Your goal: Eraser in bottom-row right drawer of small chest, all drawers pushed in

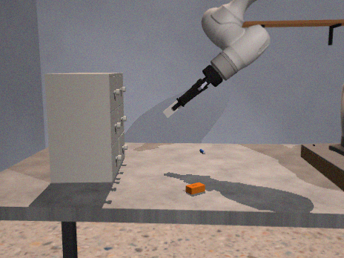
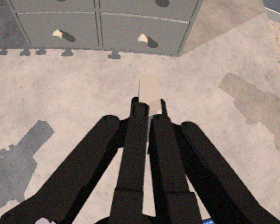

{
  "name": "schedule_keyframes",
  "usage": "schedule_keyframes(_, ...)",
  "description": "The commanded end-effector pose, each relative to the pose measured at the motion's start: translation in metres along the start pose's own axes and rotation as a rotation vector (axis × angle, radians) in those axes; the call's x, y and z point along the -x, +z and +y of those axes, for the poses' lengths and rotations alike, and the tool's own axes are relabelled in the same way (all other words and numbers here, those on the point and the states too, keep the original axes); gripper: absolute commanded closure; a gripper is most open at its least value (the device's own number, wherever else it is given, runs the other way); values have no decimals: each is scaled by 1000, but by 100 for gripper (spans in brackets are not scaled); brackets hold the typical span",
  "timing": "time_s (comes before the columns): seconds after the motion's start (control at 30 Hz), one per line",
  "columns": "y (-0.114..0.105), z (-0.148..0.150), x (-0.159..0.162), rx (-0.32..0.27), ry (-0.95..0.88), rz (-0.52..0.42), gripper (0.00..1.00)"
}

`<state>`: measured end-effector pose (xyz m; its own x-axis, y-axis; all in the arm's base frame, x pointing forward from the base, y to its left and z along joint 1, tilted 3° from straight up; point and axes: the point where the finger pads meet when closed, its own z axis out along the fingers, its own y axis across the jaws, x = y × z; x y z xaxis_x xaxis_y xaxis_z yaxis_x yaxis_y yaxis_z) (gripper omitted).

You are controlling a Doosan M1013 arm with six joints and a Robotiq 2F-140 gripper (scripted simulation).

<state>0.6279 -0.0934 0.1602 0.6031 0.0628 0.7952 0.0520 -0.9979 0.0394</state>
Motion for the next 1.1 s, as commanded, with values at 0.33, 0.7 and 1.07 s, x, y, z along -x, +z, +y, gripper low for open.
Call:
schedule_keyframes(0.33, -12, -1, -1, -23, 3, -125, 100)
schedule_keyframes(0.7, -22, -1, -2, -22, 2, -209, 100)
schedule_keyframes(1.07, -42, 0, -4, -21, 0, -382, 100)
